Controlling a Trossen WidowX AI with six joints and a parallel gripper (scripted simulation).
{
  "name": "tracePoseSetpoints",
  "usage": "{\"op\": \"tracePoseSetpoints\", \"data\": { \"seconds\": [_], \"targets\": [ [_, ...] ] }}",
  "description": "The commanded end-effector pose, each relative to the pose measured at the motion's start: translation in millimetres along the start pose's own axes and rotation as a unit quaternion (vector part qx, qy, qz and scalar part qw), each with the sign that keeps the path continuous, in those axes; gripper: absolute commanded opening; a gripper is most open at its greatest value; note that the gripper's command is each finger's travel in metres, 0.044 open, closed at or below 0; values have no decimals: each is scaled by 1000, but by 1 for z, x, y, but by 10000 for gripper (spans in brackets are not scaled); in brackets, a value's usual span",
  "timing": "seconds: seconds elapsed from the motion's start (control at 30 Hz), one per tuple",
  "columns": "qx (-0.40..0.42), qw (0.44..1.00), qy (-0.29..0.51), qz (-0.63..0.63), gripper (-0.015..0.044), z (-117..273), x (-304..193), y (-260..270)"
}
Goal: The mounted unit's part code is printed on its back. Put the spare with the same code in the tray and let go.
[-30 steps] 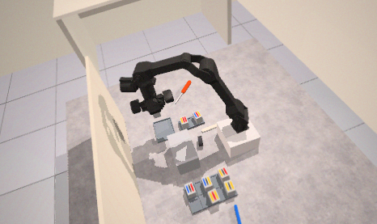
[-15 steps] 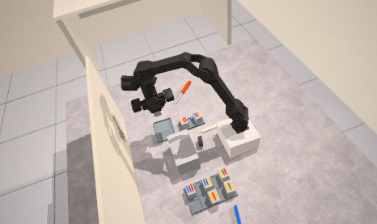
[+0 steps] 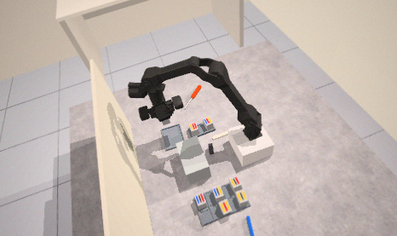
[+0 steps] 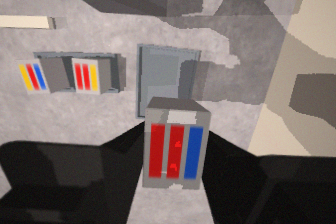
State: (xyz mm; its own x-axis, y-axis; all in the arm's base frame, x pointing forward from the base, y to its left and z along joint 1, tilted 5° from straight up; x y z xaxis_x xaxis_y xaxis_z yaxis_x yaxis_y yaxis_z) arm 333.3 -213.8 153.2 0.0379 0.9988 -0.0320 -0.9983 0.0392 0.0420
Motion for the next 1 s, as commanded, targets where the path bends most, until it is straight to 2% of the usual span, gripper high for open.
{"op": "tracePoseSetpoints", "data": {
  "seconds": [0.0, 0.97],
  "targets": [
    [3, 1000, 1, 2, 0, -6, 0, 0],
    [3, 1000, 1, 2, 0, -37, -2, -2]
  ]
}}
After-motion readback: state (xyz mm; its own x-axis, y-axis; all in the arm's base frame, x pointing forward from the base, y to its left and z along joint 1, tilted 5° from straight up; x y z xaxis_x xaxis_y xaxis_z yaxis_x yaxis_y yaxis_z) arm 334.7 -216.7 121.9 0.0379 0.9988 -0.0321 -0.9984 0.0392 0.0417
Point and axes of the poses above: the point midway between the two fingers, 35 mm back from their tips, its own z axis back along the fingers, its own y axis across the jaws, x = y × z, the point moved 7 cm from there along z, back along the fingers, and after that the axes turned 4 degrees about z, right-handed, at the moved point
